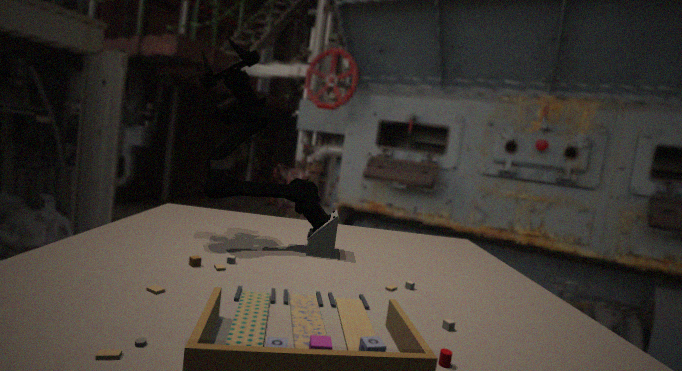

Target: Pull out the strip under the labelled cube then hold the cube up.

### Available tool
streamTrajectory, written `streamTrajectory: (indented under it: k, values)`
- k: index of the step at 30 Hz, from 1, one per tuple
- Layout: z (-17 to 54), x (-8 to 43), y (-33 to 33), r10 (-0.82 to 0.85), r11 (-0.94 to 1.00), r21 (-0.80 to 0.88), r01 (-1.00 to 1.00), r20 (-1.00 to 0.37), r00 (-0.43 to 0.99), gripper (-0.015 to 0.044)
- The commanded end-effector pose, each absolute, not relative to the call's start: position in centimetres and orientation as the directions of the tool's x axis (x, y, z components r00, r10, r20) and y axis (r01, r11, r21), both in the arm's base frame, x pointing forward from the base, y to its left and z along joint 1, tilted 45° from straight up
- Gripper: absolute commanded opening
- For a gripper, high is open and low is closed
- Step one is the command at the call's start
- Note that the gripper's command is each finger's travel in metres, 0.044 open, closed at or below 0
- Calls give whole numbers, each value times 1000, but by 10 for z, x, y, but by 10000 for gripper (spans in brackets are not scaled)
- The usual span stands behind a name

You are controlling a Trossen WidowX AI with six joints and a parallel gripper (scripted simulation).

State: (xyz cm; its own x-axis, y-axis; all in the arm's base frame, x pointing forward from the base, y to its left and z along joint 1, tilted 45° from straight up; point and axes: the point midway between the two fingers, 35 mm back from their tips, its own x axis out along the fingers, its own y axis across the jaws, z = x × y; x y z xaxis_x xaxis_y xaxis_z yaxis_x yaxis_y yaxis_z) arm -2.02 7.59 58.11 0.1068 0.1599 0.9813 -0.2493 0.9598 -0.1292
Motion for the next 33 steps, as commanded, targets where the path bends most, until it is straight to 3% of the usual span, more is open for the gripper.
streamTrajectory:
  k: [1, 9, 18, 26, 33]
  values:
    - [581, -21, 78, 166, 959, -136, -250, 980, 106, 400]
    - [547, -25, 174, 451, 877, -411, -249, 883, 128, 400]
    - [480, 28, 266, 679, 732, -640, -234, 657, 327, 400]
    - [402, 104, 309, 713, 628, -727, -277, 395, 579, 400]
    - [321, 180, 310, 595, 604, -727, -326, 138, 792, 400]
